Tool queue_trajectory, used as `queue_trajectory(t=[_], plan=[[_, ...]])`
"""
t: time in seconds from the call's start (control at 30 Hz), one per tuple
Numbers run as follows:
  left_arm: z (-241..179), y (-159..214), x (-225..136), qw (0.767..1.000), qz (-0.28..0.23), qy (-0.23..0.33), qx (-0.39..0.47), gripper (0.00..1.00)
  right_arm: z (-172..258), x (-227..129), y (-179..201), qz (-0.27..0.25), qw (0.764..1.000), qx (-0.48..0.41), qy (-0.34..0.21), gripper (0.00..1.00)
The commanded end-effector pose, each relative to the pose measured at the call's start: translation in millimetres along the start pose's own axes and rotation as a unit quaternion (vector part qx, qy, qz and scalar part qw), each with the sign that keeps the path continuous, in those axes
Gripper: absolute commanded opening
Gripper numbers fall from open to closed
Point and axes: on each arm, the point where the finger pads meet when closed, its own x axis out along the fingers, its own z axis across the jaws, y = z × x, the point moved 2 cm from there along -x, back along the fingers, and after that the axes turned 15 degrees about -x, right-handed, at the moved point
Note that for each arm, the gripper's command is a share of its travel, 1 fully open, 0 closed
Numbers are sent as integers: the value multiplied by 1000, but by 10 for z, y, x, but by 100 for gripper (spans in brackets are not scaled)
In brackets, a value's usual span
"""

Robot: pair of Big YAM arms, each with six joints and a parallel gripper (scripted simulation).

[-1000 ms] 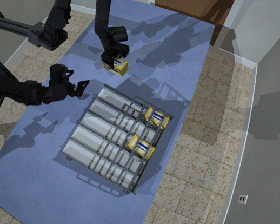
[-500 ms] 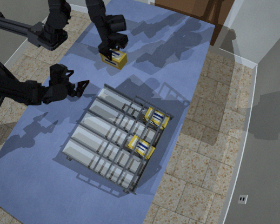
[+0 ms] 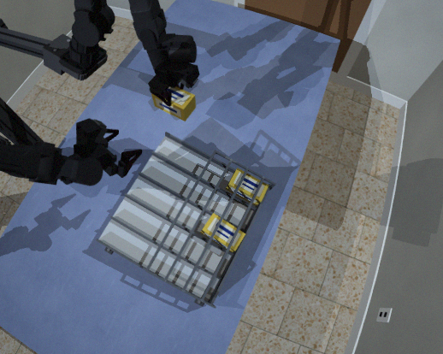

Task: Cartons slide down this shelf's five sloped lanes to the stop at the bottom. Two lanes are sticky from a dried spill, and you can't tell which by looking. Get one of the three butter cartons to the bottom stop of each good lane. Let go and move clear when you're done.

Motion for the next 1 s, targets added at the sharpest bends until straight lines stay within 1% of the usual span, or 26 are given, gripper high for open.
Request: queue_trajectory(t=[0.0, 0.07, 0.23, 0.5, 0.57, 0.6, 0.87, 0.97], plan=[[-294, -104, 84, 999, -6, -2, -36, 59, -314, -274, 67, 15, 1000, -13, 3, 100], [-400, -97, 106, 999, -3, -3, -38, 59, -434, -457, 123, 26, 1000, -9, 9, 100], [-725, -76, 171, 999, 4, -5, -41, 59, -578, -813, 218, 45, 999, 5, 23, 100], [-1300, -17, 286, 999, 22, -12, -44, 59, -710, -1400, 302, 74, 996, 29, 46, 100], [-1300, -17, 286, 999, 22, -12, -44, 59, -710, -1400, 302, 74, 996, 29, 46, 100], [-1369, -4, 300, 999, 25, -14, -43, 59, -741, -1578, 300, 82, 995, 32, 51, 100], [-2046, 28, 434, 998, 38, -21, -45, 59, -708, -2119, 259, 107, 990, 59, 75, 100], [-2382, 43, 499, 998, 44, -24, -45, 59, -683, -2306, 216, 115, 988, 67, 83, 100]])
